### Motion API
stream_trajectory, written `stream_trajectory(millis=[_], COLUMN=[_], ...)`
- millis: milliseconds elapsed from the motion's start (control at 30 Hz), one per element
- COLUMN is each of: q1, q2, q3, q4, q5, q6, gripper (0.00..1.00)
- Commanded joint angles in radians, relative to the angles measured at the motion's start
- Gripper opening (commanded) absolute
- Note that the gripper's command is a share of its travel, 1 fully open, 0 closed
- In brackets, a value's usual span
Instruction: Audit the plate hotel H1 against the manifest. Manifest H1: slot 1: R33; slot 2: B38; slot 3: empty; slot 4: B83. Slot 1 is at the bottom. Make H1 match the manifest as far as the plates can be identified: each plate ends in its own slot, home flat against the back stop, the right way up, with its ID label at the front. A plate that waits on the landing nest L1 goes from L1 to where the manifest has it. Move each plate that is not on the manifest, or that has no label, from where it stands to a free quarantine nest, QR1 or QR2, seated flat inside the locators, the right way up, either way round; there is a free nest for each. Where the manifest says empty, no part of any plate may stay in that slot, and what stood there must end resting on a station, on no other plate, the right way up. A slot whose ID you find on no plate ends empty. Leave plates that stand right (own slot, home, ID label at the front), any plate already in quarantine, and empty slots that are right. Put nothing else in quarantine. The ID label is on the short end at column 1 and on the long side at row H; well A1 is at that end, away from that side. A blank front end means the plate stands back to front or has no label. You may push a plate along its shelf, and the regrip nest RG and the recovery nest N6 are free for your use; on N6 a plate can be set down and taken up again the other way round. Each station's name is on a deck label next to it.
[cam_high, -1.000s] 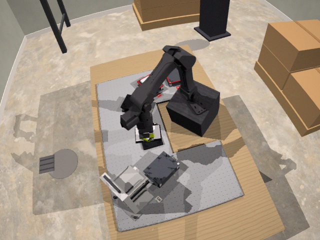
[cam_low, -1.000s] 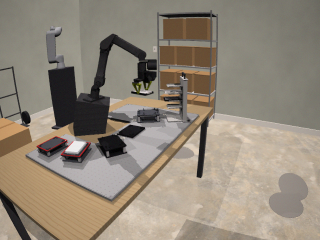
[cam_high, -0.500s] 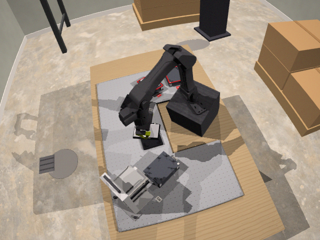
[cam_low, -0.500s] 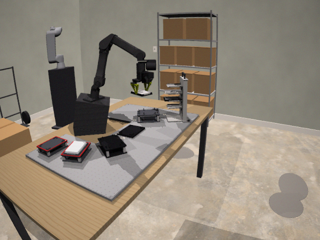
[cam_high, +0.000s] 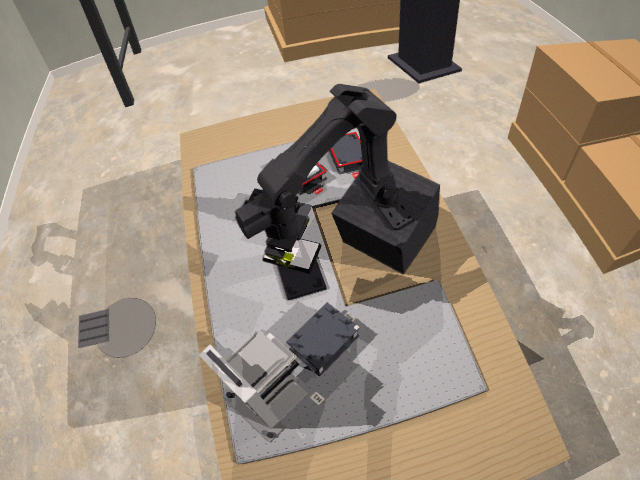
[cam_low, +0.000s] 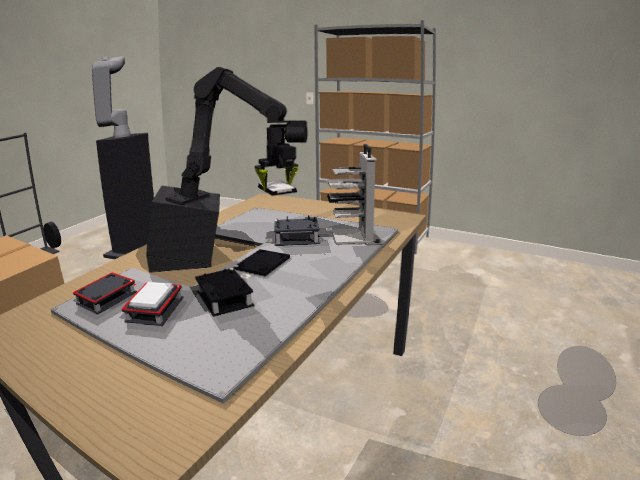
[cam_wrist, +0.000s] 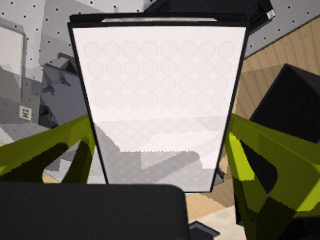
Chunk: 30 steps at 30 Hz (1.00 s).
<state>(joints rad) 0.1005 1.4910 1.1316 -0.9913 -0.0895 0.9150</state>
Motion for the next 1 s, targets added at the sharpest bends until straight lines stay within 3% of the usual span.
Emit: stream_trajectory(millis=[0, 300, 400, 800, 833, 967], q1=[-0.042, -0.118, -0.115, -0.106, -0.130, -0.177], q2=[-0.037, -0.056, -0.056, -0.056, -0.061, -0.079], q3=[-0.027, -0.058, -0.031, -0.031, -0.065, -0.091], q4=[0.011, 0.004, 0.007, 0.006, 0.009, 0.002], q5=[-0.013, -0.030, -0.026, -0.022, -0.030, -0.040], q6=[0.034, 0.076, 0.126, 0.292, 0.304, 0.351], gripper=[0.86, 0.86, 0.86, 0.86, 0.86, 0.86])
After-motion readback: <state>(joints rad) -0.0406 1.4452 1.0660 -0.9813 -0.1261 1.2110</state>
